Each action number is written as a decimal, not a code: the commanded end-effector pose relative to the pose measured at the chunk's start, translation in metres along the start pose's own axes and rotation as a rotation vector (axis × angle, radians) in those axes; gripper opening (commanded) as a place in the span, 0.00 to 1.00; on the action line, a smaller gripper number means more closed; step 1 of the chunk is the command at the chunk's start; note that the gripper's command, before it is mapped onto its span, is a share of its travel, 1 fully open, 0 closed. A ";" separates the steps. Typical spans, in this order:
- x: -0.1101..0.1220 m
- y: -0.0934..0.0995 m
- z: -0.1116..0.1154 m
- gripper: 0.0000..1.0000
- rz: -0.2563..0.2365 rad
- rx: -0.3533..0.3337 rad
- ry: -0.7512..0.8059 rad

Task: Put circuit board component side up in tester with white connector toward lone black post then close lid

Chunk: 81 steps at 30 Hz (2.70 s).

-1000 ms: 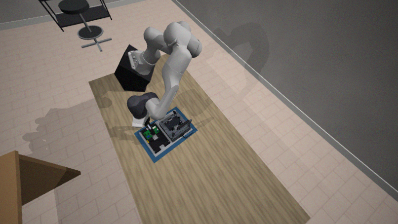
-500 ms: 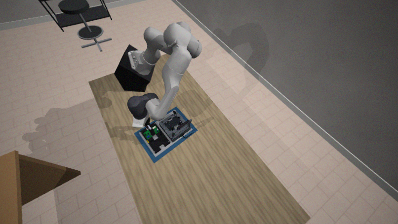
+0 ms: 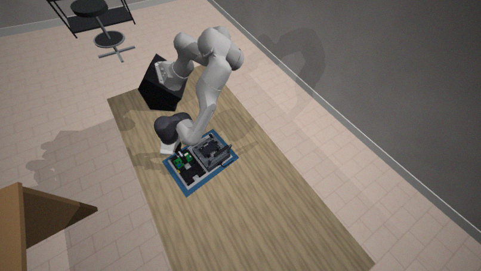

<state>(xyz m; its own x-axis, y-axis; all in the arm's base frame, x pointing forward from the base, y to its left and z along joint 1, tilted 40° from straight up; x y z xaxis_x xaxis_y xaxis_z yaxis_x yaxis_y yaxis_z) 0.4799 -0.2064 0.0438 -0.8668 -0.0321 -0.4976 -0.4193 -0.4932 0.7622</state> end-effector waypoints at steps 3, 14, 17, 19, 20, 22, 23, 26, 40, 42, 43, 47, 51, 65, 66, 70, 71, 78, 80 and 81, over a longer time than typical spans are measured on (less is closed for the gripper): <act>-0.001 -0.001 0.000 0.58 0.000 0.001 0.005; -0.001 -0.001 0.000 0.58 0.000 0.001 0.005; -0.001 -0.001 0.000 0.58 0.000 0.001 0.005; -0.001 -0.001 0.000 0.58 0.000 0.001 0.005; -0.001 -0.001 0.000 0.58 0.000 0.001 0.005; -0.001 -0.001 0.000 0.58 0.000 0.001 0.005; -0.001 -0.001 0.000 0.58 0.000 0.001 0.005; -0.001 -0.002 0.000 0.58 0.000 0.001 0.005; -0.001 -0.007 0.000 0.58 0.000 0.001 0.005; -0.001 -0.008 0.000 0.58 0.000 0.001 0.005; -0.001 -0.009 0.000 0.58 0.000 0.001 0.005; -0.001 -0.012 0.000 0.58 0.000 0.001 0.005; -0.001 -0.014 0.000 0.58 0.000 0.001 0.005; -0.001 -0.016 0.000 0.58 0.000 0.001 0.005; -0.001 -0.016 0.000 0.58 0.000 0.001 0.005; -0.001 -0.016 0.000 0.58 0.000 0.001 0.005; -0.001 -0.016 0.000 0.58 0.000 0.001 0.005; -0.001 -0.016 0.000 0.58 0.000 0.001 0.005; -0.001 -0.016 0.000 0.58 0.000 0.001 0.005; -0.001 -0.016 0.000 0.58 0.000 0.001 0.005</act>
<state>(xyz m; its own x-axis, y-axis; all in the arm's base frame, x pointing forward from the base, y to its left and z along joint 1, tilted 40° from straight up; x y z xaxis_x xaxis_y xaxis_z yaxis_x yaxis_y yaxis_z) 0.4862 -0.1988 0.0322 -0.8667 -0.0322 -0.4978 -0.4194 -0.4931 0.7622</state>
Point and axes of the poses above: the point where the finger pads meet when closed, its own y axis back along the fingers, its own x axis across the jaws, z = x × y, the point moved 9 cm from there along y, back along the fingers, and after that the axes turned 7 degrees about y, right-handed, at the moved point
